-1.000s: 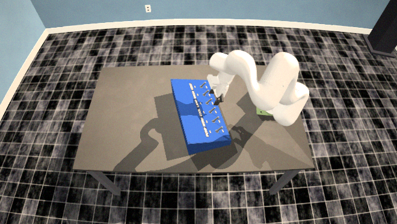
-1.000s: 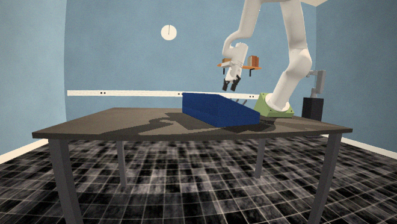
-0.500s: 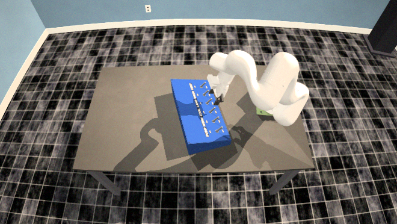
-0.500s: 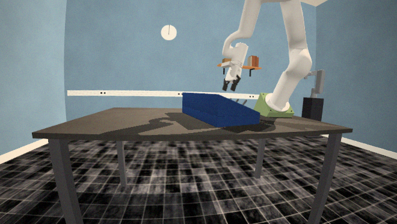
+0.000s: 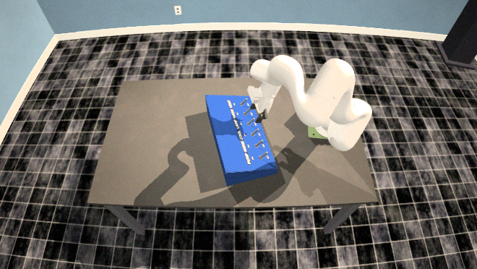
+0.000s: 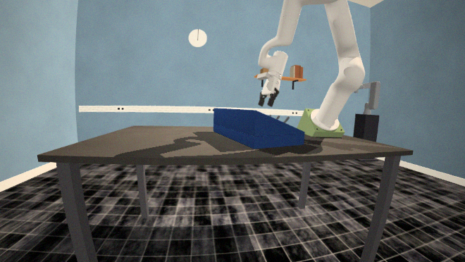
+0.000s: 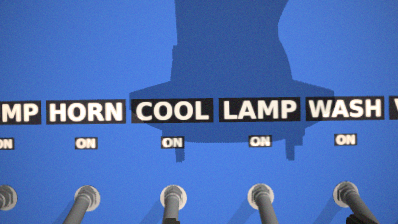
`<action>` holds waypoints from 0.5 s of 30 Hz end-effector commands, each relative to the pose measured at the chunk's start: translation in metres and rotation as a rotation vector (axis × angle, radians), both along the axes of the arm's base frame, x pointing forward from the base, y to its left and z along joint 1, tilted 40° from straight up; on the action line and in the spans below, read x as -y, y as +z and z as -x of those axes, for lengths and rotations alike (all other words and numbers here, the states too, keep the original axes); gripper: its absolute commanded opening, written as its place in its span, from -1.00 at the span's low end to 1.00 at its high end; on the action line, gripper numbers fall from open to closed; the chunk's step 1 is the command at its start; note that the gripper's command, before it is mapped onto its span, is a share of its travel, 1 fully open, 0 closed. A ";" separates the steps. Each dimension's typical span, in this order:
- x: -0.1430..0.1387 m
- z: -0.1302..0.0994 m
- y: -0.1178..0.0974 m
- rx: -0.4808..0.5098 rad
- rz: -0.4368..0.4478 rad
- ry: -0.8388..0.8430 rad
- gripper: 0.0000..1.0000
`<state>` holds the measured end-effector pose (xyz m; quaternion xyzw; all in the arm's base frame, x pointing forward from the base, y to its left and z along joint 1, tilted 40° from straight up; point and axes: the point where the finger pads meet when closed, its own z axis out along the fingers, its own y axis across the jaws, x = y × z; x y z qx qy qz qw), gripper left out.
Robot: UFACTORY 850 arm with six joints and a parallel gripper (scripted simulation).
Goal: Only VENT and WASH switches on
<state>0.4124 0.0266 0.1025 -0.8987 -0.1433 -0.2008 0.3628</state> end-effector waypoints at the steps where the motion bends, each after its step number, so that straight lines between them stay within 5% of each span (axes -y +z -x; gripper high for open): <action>1: 0.011 -0.007 -0.009 0.001 0.000 0.000 1.00; 15: 0.033 -0.020 -0.028 0.001 0.000 0.000 1.00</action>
